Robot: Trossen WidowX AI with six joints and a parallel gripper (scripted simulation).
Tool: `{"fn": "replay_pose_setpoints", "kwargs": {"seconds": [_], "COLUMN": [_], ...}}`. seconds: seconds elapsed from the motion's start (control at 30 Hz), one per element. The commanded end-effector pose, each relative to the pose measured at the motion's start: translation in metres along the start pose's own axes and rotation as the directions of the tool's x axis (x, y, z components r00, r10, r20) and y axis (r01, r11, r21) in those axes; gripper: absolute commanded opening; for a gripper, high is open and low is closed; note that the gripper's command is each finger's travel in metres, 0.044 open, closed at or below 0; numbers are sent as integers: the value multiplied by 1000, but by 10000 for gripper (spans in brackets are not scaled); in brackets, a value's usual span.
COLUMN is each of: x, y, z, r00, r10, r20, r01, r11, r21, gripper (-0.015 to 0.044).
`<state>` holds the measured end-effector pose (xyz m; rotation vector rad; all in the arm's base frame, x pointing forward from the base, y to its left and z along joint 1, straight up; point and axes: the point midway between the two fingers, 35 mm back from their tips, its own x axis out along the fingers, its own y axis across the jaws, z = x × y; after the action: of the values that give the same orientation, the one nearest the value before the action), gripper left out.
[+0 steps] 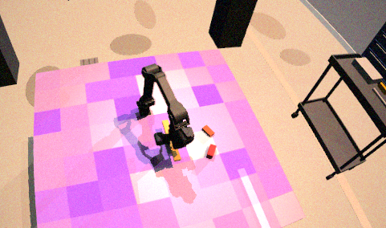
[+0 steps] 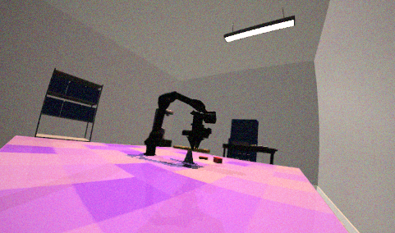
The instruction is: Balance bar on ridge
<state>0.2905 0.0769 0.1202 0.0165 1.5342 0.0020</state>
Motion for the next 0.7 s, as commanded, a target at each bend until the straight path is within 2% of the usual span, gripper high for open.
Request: {"fn": "replay_pose_setpoints", "kwargs": {"seconds": [0.0,0.67], "x": [3,5], "y": [-1,-1], "z": [-1,-1], "r00": [1000,1000], "r10": [-3,-3], "r20": [-4,-4], "r01": [3,3], "r11": [1000,1000], "r21": [2,2], "gripper": [0,0]}}
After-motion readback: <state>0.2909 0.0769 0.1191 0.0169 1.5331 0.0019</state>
